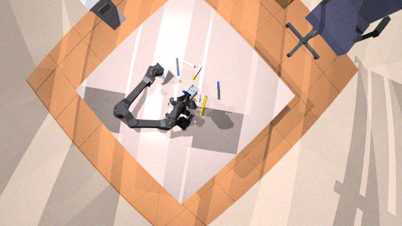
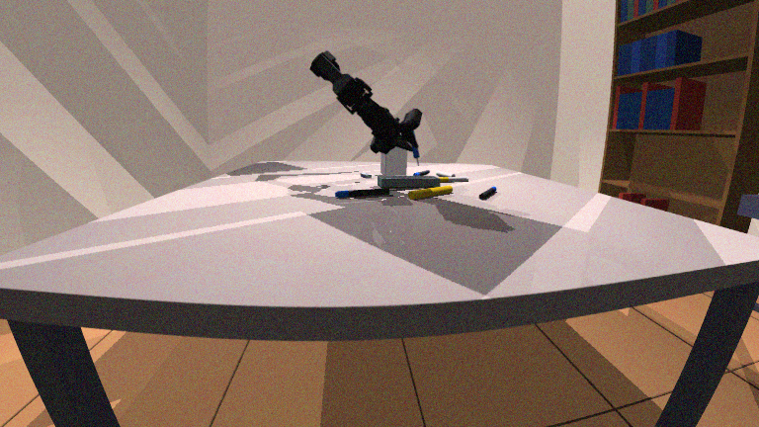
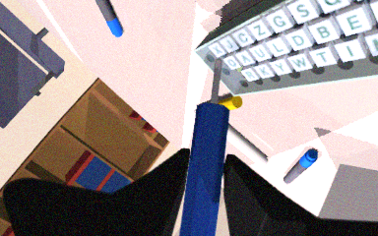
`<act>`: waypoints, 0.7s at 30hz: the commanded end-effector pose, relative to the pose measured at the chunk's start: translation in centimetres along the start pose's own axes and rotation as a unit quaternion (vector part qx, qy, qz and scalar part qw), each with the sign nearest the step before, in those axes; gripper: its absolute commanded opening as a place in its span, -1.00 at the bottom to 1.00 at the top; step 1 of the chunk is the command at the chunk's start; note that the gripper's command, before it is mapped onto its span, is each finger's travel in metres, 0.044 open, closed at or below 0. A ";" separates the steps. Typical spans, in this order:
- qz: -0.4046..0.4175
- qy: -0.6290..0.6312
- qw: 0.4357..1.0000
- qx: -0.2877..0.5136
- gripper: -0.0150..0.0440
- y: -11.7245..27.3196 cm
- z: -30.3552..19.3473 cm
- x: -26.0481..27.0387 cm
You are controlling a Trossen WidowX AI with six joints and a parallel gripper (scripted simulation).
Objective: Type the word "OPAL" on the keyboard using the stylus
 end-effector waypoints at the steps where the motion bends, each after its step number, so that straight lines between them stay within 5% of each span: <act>1: -0.016 -0.050 0.998 0.034 -0.49 -1.0 0.2 1.4; 21: -0.100 -0.200 0.969 0.109 -0.49 -4.7 0.1 5.2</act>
Point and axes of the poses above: the point midway between the two fingers, 35 mm back from their tips, its own y axis back along the fingers, its own x axis across the jaws, z = x × y, the point moved 7 cm from there along y, back along the fingers, and after that the axes turned 12 degrees about y, right-handed, at the moved point
